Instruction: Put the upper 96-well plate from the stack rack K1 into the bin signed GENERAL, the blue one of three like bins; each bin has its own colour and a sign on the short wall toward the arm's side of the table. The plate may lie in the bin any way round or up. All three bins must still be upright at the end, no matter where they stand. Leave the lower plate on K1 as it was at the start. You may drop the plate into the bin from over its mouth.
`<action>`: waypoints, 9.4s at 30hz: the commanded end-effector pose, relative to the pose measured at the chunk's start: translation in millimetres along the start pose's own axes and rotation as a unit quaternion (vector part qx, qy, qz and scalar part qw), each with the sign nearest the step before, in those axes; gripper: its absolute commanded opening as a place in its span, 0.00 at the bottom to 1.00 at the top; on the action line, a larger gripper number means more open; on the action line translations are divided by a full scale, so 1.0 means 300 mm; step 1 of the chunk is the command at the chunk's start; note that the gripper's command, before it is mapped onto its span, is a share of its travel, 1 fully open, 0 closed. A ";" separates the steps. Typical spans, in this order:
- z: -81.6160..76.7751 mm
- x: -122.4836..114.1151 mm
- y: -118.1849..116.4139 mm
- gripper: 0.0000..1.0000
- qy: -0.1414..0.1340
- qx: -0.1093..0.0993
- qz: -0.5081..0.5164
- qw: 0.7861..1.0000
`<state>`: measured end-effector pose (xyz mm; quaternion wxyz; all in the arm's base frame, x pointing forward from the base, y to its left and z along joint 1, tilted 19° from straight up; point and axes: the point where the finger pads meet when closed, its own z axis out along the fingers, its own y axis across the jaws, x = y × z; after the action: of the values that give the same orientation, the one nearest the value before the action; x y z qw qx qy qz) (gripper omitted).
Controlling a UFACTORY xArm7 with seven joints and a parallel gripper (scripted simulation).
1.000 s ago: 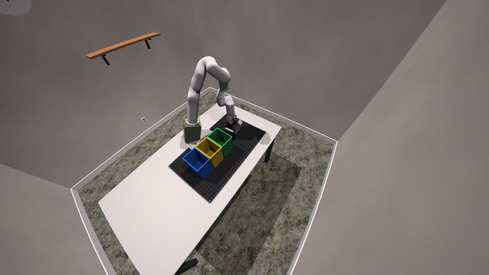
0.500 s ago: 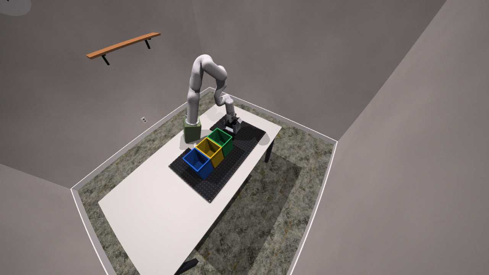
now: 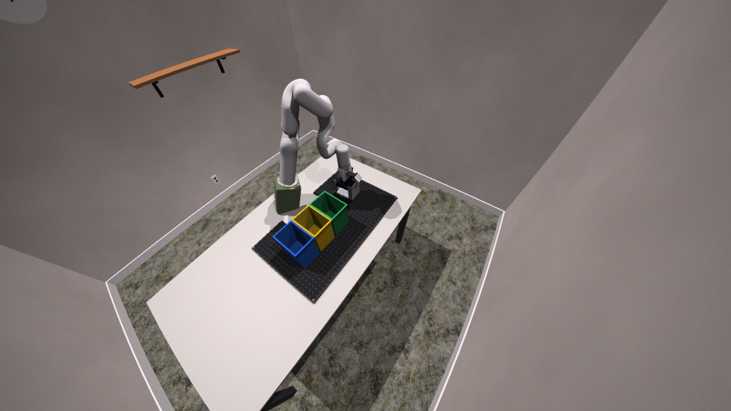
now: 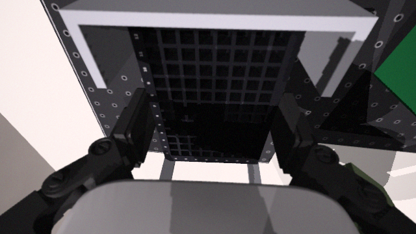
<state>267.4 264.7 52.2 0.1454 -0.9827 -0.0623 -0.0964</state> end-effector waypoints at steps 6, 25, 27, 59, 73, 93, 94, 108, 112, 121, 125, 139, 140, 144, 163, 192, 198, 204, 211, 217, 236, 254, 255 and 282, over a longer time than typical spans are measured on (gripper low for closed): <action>-0.042 0.004 -0.004 0.00 -0.002 -0.007 0.000 1.000; -0.136 0.005 -0.006 0.00 -0.002 -0.007 0.000 1.000; -0.148 0.005 -0.006 0.00 -0.002 -0.007 0.000 1.000; -0.303 0.007 -0.008 0.00 -0.002 -0.007 0.000 1.000; -0.370 0.007 -0.009 0.00 -0.002 -0.007 0.000 1.000; -0.471 0.008 -0.011 0.00 -0.002 -0.007 0.000 1.000; -0.476 0.008 -0.011 0.00 -0.002 -0.007 0.000 1.000; -0.482 0.008 -0.011 0.00 -0.002 -0.007 0.000 1.000; -0.481 0.009 0.033 0.00 -0.002 -0.007 0.058 0.998; -0.480 0.012 0.122 0.00 -0.002 -0.007 0.058 0.998; -0.479 0.013 0.156 0.00 -0.002 -0.007 0.058 0.998; -0.476 0.016 0.290 0.00 -0.002 -0.007 0.058 0.998; -0.476 0.017 0.301 0.00 -0.002 -0.007 0.058 0.998; -0.475 0.018 0.345 0.00 -0.002 -0.007 0.058 0.998; -0.472 0.023 0.535 0.00 -0.002 -0.008 0.058 0.998; -0.467 0.030 0.814 0.00 -0.002 -0.008 0.058 0.998; -0.465 0.032 0.881 0.00 -0.002 -0.008 0.058 0.998; -0.464 0.034 0.948 0.00 -0.002 -0.008 0.058 0.998; -0.463 0.035 1.004 0.00 -0.002 -0.008 0.058 0.998; -0.462 0.037 1.070 0.00 -0.002 -0.009 0.058 0.998; -0.458 0.042 1.260 0.00 -0.002 -0.009 0.058 0.998; -0.455 0.046 1.438 0.00 -0.002 -0.009 0.058 0.998; -0.455 0.046 1.449 0.00 -0.002 -0.009 0.058 0.998; -0.451 0.052 1.704 0.00 -0.002 -0.009 0.058 0.998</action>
<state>334.1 -250.2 43.9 0.1421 -0.9862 -0.0047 -0.0853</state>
